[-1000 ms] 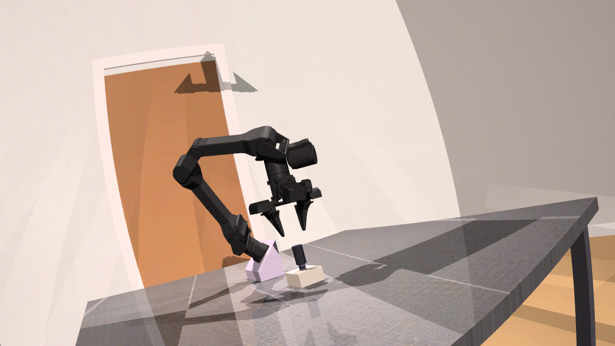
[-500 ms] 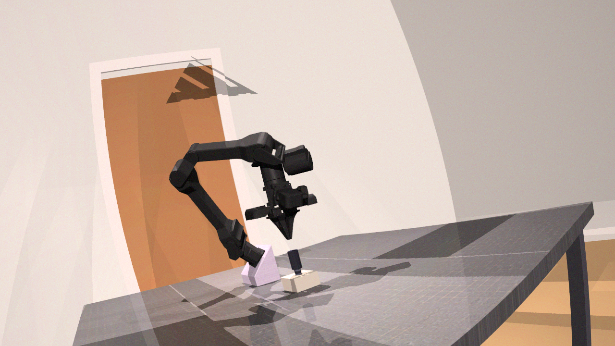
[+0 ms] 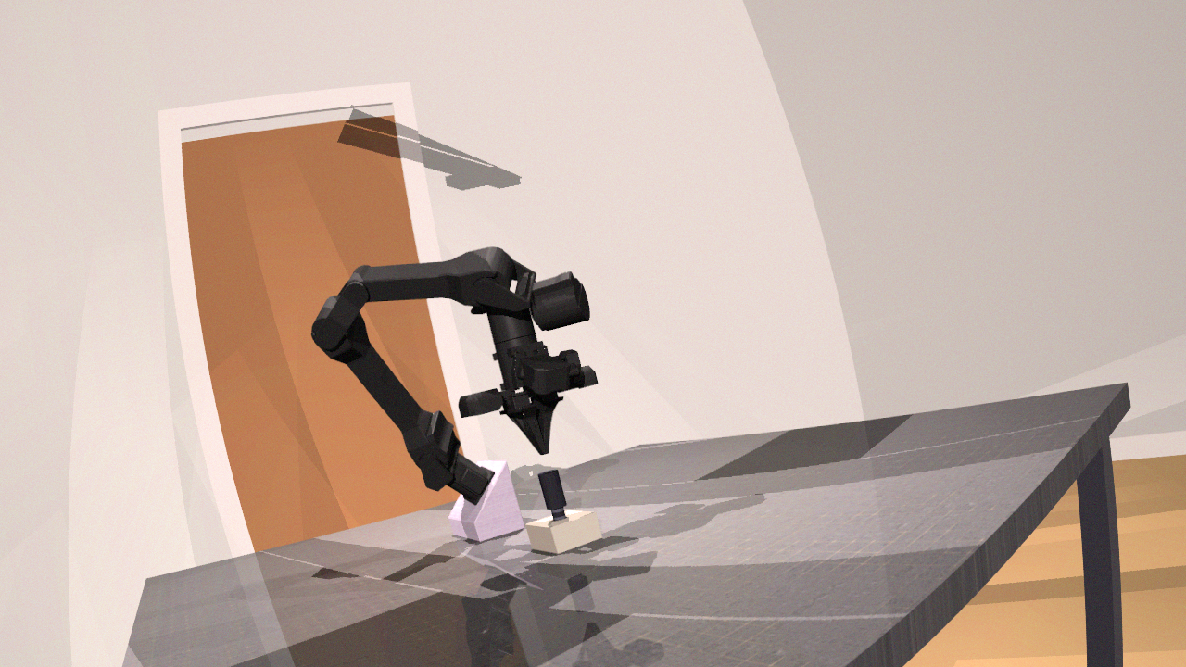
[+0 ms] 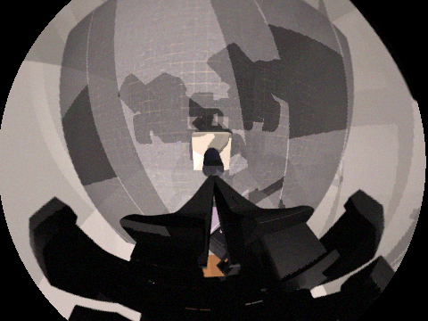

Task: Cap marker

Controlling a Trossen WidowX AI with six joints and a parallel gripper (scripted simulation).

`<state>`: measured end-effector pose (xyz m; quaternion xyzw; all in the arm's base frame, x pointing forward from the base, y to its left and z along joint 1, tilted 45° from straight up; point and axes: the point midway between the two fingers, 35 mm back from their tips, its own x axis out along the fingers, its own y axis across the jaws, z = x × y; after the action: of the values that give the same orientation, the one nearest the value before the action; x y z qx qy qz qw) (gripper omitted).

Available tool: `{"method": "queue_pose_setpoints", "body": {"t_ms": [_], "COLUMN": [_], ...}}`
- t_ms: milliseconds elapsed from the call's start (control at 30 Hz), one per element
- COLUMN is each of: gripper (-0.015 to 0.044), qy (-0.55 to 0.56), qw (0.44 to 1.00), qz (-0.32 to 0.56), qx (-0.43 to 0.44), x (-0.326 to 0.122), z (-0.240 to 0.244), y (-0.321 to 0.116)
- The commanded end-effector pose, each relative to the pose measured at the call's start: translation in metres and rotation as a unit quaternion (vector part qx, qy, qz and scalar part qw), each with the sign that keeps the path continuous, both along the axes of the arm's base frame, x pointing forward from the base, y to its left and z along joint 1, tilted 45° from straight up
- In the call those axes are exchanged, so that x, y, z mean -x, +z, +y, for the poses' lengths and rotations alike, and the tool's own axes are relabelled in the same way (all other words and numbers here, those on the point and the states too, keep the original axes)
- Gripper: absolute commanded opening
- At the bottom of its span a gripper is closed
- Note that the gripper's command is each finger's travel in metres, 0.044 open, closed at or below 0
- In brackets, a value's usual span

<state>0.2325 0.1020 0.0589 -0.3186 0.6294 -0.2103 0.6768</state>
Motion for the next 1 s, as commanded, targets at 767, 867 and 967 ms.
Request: {"method": "queue_pose_setpoints", "body": {"t_ms": [767, 867, 967], "gripper": [0.0, 0.0, 0.0], "qy": [0.001, 0.001, 0.001], "qw": [1.0, 1.0, 1.0], "qz": [-0.002, -0.002, -0.001], "qx": [-0.001, -0.001, -0.002], "x": [-0.004, -0.004, -0.004], "z": [-0.02, -0.02, -0.006], "y": [-0.021, -0.021, -0.009]}}
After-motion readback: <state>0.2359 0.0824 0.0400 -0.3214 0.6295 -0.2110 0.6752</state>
